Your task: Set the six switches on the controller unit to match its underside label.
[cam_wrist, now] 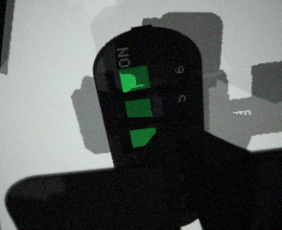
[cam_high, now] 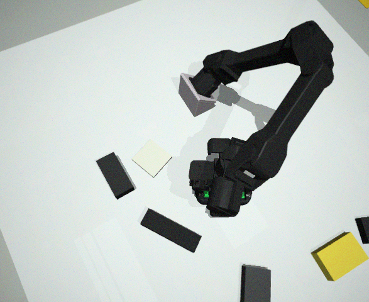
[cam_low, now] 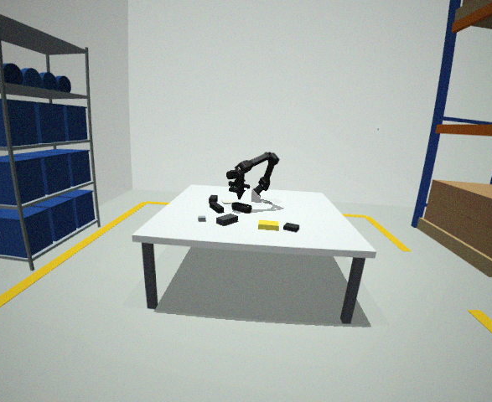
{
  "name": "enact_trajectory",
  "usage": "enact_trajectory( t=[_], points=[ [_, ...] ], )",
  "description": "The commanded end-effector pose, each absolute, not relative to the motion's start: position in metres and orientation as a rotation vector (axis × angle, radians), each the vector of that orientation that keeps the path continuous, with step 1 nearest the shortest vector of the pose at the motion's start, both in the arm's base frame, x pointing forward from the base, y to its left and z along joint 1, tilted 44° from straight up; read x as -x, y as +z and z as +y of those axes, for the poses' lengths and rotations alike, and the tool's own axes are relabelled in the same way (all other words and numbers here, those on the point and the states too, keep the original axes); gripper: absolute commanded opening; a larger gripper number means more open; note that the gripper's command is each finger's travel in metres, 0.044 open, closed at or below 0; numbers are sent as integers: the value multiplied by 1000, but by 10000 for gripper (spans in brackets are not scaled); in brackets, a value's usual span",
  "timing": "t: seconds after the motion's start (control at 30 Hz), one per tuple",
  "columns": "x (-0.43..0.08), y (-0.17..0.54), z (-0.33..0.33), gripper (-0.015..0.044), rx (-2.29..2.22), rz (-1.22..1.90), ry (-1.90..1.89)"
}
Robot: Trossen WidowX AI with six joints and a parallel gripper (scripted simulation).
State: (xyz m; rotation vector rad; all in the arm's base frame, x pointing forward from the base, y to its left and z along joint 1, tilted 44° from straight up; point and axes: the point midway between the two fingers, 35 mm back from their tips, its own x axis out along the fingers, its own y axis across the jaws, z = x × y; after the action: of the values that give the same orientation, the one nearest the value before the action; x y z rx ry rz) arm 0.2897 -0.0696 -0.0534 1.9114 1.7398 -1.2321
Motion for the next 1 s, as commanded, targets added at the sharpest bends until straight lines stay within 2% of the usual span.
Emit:
enact_trajectory(
  t=[0.0, 0.97],
  points=[
    [-289, -58, -65, 0, -1917, 1741, -1236],
    [-286, -79, -44, 0, -1918, 1742, -1235]
  ],
)
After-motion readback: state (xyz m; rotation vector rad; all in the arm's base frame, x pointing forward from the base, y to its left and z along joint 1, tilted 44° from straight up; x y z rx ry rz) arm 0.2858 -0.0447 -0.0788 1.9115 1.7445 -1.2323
